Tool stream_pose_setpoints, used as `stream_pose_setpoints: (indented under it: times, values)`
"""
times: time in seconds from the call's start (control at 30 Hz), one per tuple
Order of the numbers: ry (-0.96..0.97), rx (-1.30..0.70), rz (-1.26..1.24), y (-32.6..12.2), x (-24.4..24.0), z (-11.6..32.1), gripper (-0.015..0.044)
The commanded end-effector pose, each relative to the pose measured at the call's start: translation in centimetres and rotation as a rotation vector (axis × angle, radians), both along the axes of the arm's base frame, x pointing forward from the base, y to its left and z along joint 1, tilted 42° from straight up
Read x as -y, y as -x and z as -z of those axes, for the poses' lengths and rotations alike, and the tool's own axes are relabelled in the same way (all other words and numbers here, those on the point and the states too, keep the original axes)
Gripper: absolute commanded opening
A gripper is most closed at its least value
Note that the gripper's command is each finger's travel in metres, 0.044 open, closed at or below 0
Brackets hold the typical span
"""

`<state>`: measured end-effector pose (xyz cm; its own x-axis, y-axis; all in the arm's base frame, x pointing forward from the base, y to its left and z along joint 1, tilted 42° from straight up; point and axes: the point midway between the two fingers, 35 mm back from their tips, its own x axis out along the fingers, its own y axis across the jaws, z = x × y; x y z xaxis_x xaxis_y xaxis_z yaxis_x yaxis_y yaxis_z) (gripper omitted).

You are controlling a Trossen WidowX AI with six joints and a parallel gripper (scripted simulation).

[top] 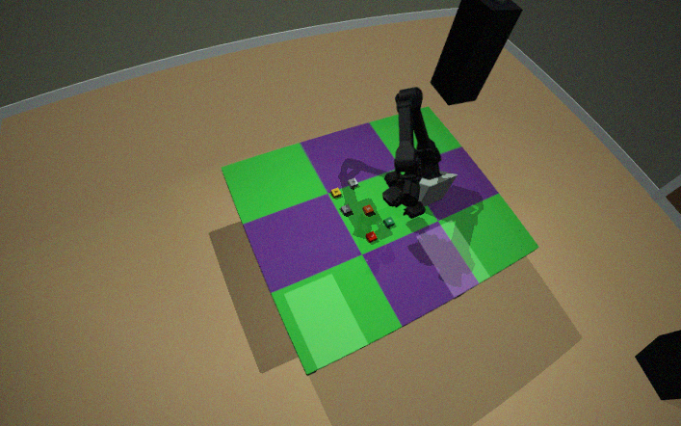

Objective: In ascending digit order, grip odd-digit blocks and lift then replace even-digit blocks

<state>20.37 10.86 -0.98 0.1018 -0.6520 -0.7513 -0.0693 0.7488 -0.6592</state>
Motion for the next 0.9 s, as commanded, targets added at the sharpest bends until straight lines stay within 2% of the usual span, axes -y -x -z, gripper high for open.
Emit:
stream_pose_setpoints:
  times: [0.0,0.27,0.6,0.87]
  values:
    - [-0.001,-0.002,0.008,0.1,0.0,0.2,0.0400]
    - [-0.002,-0.001,0.008,-0.6,-0.4,0.2,0.0400]
    - [-0.004,0.006,0.008,-10.2,-3.9,2.1,0.0400]
    - [-0.004,0.006,0.008,-10.3,-4.0,2.1,0.0400]
